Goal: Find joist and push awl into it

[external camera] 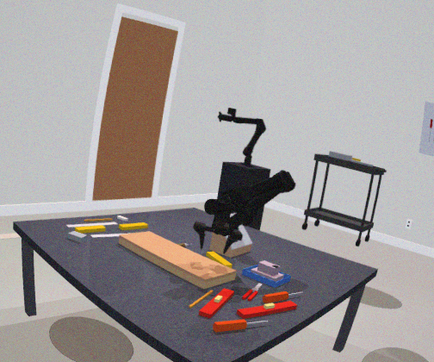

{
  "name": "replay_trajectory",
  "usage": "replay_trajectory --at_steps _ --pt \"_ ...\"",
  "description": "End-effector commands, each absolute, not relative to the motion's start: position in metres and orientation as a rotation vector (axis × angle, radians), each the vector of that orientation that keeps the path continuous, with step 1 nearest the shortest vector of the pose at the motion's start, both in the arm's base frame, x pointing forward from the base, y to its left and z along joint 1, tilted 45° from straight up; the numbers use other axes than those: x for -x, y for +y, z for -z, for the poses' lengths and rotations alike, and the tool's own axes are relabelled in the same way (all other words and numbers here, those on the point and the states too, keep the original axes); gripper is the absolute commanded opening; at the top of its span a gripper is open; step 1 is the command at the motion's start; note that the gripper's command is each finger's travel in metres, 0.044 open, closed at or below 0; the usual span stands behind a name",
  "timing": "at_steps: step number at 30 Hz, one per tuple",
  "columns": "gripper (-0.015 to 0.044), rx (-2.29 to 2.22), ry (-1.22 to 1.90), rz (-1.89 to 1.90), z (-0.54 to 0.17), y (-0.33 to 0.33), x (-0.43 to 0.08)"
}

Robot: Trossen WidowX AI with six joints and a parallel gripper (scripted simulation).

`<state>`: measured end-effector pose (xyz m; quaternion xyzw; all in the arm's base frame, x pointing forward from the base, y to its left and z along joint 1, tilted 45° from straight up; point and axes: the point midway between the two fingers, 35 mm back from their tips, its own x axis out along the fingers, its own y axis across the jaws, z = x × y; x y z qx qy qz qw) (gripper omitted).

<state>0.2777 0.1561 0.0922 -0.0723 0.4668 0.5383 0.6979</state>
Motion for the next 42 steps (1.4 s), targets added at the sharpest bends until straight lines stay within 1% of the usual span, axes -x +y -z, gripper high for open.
replay_trajectory --at_steps 1,7,12,15,26,42 --pt "0.0440 0.023 1.222 -1.057 -0.041 0.111 -0.297" --pt "0.0440 -0.211 1.442 -0.870 0.032 0.044 -0.296" --pt "0.0440 -0.425 1.600 -0.740 0.091 -0.001 -0.272" --pt "0.0440 -0.533 1.663 -0.688 0.116 -0.017 -0.255" --pt "0.0440 -0.541 1.668 -0.685 0.119 -0.020 -0.250" --pt "0.0440 -0.541 1.667 -0.685 0.138 -0.002 -0.248"
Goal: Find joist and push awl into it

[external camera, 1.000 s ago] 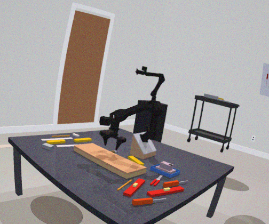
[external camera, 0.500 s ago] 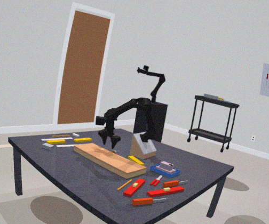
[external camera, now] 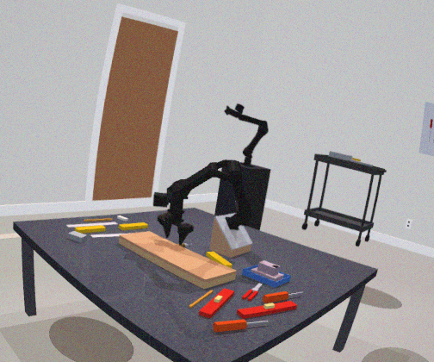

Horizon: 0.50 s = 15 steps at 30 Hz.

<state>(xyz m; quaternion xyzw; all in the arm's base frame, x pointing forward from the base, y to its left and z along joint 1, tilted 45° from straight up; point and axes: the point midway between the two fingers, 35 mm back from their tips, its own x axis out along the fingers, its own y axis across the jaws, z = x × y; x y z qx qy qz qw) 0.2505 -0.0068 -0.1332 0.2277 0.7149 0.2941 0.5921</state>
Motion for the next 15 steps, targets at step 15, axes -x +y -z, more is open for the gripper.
replay_trajectory --at_steps 15 --pt "0.0440 -0.543 1.667 -0.687 0.154 0.015 -0.244"
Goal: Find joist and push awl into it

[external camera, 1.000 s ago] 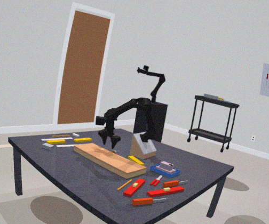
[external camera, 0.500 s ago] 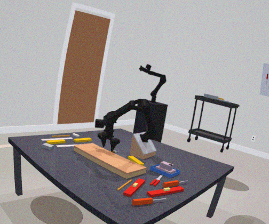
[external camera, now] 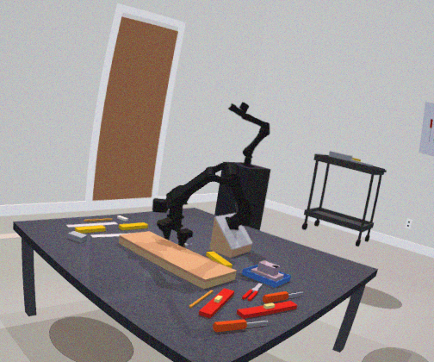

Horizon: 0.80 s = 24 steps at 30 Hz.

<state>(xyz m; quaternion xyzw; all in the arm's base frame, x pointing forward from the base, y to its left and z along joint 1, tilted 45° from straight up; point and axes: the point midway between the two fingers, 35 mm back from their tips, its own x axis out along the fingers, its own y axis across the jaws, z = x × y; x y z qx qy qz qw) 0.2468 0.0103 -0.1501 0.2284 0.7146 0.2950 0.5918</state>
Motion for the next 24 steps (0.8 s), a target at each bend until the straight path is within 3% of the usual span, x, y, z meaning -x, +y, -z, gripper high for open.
replay_trajectory --at_steps 1,3,17,24 --pt "0.0440 -0.543 1.667 -0.687 0.1544 0.0153 -0.2435" --pt "0.0440 -0.543 1.667 -0.687 0.1546 0.0154 -0.2434" --pt "0.0072 -0.543 1.667 -0.687 0.1546 0.0154 -0.2434" --pt "0.0006 -0.543 1.667 -0.687 0.1538 0.0145 -0.2439"
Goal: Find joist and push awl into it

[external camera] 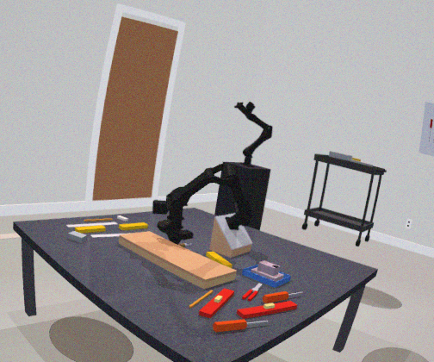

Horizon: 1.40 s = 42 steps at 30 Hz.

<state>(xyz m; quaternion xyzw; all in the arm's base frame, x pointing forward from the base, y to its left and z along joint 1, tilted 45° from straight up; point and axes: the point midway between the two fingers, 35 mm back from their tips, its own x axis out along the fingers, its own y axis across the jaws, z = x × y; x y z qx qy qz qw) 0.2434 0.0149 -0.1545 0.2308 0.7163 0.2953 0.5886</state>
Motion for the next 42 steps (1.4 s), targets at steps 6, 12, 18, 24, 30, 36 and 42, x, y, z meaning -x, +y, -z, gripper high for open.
replay_trajectory --at_steps 6,12,18,24,30,36,42 --pt "0.0000 -0.539 1.667 -0.681 0.133 -0.009 -0.253" --pt "0.0000 -0.537 1.668 -0.678 0.097 -0.045 -0.260" --pt "0.0000 -0.539 1.669 -0.682 0.067 -0.071 -0.260" --pt "0.0000 -0.527 1.696 -0.638 0.065 -0.072 -0.257" --pt "0.0000 -0.486 1.774 -0.472 0.056 -0.075 -0.248" --pt "0.0000 -0.445 1.824 -0.282 0.047 -0.079 -0.240" --pt "0.0000 -0.410 1.840 -0.079 0.038 -0.084 -0.231"
